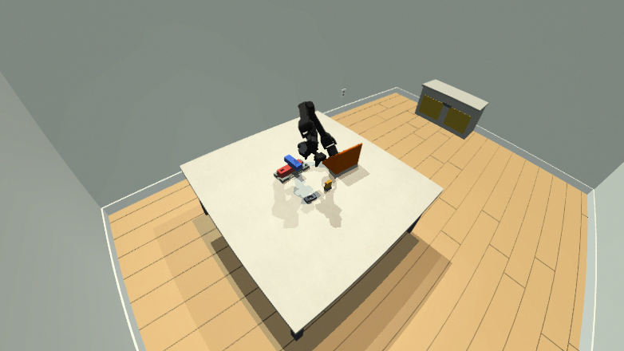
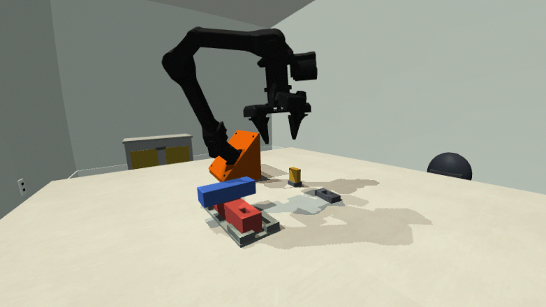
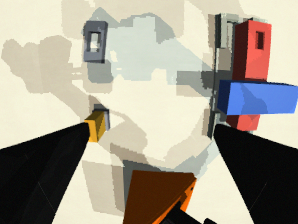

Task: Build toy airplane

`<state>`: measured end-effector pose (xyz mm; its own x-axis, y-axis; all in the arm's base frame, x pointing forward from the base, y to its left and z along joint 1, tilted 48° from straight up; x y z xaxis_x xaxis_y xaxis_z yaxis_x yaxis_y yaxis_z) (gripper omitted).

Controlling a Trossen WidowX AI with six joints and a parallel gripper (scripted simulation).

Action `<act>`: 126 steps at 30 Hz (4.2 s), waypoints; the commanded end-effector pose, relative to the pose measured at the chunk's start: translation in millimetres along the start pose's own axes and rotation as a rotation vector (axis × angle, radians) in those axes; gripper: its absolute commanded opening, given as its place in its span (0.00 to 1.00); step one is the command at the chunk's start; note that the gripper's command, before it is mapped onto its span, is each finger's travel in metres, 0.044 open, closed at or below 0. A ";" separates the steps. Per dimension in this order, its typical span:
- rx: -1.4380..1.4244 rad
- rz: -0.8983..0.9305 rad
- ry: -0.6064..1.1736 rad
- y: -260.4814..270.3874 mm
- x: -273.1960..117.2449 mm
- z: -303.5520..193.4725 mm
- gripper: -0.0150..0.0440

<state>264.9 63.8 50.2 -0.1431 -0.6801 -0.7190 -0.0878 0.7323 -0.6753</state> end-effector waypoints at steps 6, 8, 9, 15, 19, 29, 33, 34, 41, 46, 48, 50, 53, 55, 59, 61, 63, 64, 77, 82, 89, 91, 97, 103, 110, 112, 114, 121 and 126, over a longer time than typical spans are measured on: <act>0.009 -0.036 0.026 113.3 21.8 -37.2 1.00; 0.009 -0.036 0.026 113.3 21.8 -37.2 1.00; 0.009 -0.036 0.026 113.3 21.8 -37.2 1.00; 0.010 -0.037 0.025 111.7 69.7 -37.6 1.00; 0.010 -0.037 0.025 110.9 78.9 -38.6 1.00; 0.010 -0.038 0.025 110.2 94.0 -38.9 1.00; 0.010 -0.038 0.025 110.2 98.0 -38.7 1.00; 0.010 -0.038 0.025 110.2 99.7 -38.6 1.00; 0.010 -0.038 0.025 109.9 111.1 -38.2 1.00; 0.010 -0.038 0.025 109.6 119.1 -38.3 1.00; 0.010 -0.038 0.025 109.5 122.3 -38.3 1.00; 0.010 -0.038 0.025 109.3 125.5 -38.5 1.00; 0.010 -0.039 0.025 109.0 130.3 -38.7 1.00; 0.010 -0.039 0.025 108.7 133.4 -38.9 1.00; 0.011 -0.039 0.025 108.2 139.6 -39.5 1.00; 0.011 -0.040 0.025 108.0 142.7 -39.8 1.00; 0.011 -0.040 0.025 107.7 145.8 -40.2 1.00; 0.011 -0.040 0.025 107.6 147.0 -40.3 1.00; 0.011 -0.040 0.025 107.5 148.0 -40.5 0.51; 0.011 -0.040 0.025 107.5 148.0 -40.5 0.32; 0.010 -0.040 0.025 107.4 147.8 -40.5 0.25; 0.003 -0.035 0.027 107.3 146.7 -40.4 0.25; -0.030 -0.011 0.032 107.6 134.4 -38.2 0.25; -0.027 -0.011 0.032 110.0 117.8 -34.8 0.25; -0.020 -0.015 0.030 112.3 97.0 -32.2 0.25; -0.018 -0.016 0.030 112.9 91.1 -31.7 0.25; -0.016 -0.017 0.029 113.3 85.1 -31.4 0.25; -0.008 -0.022 0.028 114.4 63.8 -31.4 0.25; -0.003 -0.026 0.028 114.6 48.3 -32.4 0.25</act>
<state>214.7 108.6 -65.4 -0.1688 -0.7010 -0.6929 -0.1059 0.7118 -0.6943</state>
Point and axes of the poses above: the point midway between the two fingers, 35 mm back from their tips, its own x axis out along the fingers, its own y axis across the jaws, z = x × y, the point moved 1 cm from there along -x, back along the fingers, and after that the axes turned 13 degrees about -x, right-handed, at the moved point
